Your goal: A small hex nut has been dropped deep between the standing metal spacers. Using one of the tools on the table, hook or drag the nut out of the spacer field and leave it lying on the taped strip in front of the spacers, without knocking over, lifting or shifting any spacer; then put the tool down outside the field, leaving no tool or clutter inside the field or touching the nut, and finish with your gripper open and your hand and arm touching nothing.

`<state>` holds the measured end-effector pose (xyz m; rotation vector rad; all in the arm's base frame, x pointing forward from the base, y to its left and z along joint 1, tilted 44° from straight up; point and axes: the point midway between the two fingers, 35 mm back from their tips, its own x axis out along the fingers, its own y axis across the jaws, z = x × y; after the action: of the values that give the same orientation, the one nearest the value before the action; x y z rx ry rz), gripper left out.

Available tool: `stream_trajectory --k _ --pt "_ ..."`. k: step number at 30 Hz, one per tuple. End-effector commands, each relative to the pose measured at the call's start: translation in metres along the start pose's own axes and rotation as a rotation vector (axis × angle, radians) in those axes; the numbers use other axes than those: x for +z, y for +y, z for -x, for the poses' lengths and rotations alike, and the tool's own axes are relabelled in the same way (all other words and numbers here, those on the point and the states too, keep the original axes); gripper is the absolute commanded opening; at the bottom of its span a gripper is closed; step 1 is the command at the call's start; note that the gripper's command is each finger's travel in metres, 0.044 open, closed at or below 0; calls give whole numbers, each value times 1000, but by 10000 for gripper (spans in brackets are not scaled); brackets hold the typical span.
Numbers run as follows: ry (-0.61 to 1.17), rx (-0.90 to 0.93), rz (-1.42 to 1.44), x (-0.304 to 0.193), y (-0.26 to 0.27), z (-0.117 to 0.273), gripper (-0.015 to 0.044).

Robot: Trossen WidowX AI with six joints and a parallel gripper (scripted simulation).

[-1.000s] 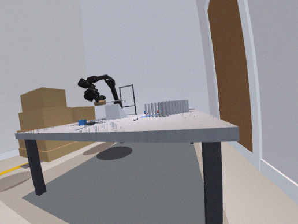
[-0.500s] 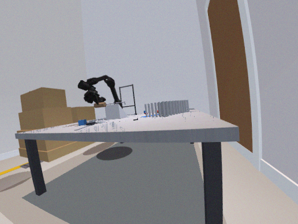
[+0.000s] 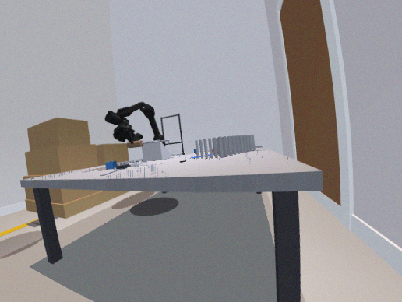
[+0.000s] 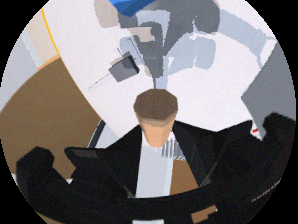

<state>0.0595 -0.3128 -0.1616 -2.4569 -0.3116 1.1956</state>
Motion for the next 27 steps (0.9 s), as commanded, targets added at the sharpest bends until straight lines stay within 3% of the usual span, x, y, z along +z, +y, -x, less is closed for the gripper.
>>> stream_trajectory --k 1,27 --pt "9 0 -5 1 -1 -4 0" --pt "9 0 -5 16 -9 -26 0"
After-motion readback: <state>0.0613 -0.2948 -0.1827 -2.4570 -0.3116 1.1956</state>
